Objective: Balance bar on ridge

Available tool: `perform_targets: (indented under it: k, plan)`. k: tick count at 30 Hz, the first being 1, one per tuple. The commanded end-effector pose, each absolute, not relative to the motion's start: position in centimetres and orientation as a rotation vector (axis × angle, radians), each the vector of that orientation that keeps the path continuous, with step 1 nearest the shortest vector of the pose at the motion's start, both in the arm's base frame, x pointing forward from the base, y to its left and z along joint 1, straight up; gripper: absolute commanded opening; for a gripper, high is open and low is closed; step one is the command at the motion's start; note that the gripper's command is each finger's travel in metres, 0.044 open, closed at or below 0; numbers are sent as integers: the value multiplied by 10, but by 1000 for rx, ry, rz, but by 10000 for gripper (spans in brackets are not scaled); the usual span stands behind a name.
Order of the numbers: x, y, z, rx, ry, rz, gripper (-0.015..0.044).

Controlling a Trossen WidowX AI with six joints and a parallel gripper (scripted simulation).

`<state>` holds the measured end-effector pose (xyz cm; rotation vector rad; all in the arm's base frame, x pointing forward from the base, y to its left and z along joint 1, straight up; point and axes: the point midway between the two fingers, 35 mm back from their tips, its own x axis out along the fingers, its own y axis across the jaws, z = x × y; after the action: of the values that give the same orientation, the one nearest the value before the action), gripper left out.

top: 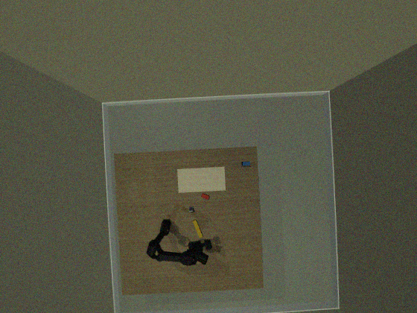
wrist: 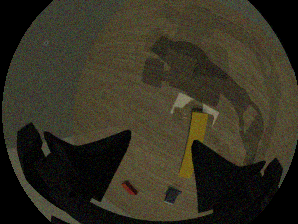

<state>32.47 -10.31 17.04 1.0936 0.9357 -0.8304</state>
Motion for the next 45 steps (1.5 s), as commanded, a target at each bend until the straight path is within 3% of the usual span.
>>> perform_targets:
  k: [1,10,45]
  plan:
    - [310,-81,150,1068,1062,-868,315]
    - [272,-38,118,968,1322,-945,315]
    - [273,-37,48,965,1327,-947,315]
